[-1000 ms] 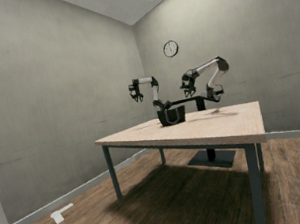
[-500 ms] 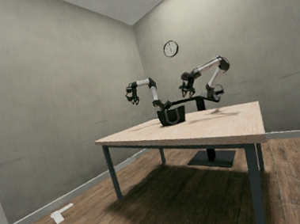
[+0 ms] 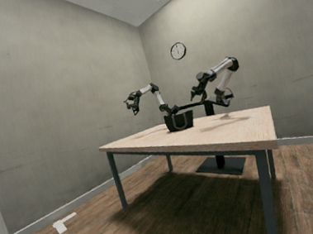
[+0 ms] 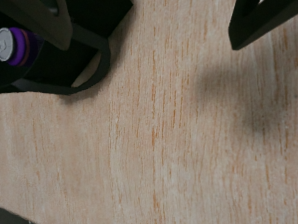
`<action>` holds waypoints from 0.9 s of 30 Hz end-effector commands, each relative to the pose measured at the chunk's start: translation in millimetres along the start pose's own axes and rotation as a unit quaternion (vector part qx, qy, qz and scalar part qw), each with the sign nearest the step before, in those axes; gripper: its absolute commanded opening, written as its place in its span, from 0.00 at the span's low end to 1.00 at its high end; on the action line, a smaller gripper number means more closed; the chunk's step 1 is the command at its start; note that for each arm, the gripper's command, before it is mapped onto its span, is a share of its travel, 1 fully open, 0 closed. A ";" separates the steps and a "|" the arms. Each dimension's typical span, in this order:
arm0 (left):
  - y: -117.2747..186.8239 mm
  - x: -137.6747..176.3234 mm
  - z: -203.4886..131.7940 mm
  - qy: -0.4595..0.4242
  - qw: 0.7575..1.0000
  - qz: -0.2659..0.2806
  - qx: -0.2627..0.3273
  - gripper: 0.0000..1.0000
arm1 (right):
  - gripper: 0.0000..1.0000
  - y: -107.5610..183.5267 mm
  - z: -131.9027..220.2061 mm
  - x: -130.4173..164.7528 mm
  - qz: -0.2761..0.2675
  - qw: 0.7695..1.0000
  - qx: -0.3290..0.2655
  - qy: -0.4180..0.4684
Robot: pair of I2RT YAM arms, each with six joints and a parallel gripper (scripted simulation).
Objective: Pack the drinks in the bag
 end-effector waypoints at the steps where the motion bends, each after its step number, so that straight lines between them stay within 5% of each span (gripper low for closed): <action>1: -5.8 -27.1 10.8 0.021 0.998 -0.051 0.036 0.86 | 0.86 -17.6 16.2 -13.8 -0.052 0.995 -0.069 0.053; 14: 36.5 -100.1 118.4 0.056 0.969 -0.241 -0.024 0.86 | 0.86 -62.5 74.3 -0.2 -0.126 0.951 -0.198 0.199; 19: 34.8 -102.8 135.7 0.051 0.966 -0.249 -0.036 0.86 | 0.86 -65.9 84.5 1.9 -0.148 0.940 -0.216 0.219; 23: 63.5 -111.3 149.1 0.050 0.955 -0.286 -0.062 0.86 | 0.86 -71.1 89.4 9.3 -0.141 0.938 -0.224 0.225; 25: 56.6 -108.2 148.0 0.054 0.959 -0.272 -0.063 0.86 | 0.86 -54.9 94.2 -7.2 -0.162 0.937 -0.228 0.210; 27: 67.4 -111.7 151.7 0.064 0.953 -0.287 -0.075 0.86 | 0.86 -67.1 92.8 3.6 -0.134 0.943 -0.224 0.208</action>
Point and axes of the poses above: on each arm, the point where the finger pads meet when closed, its own y axis back along the fingers, its own z axis across the jaws, x = y × z, the point moved 9 cm from there along y, back along the fingers, and after that the axes turned 6 degrees about -y, right-handed, at the moved point
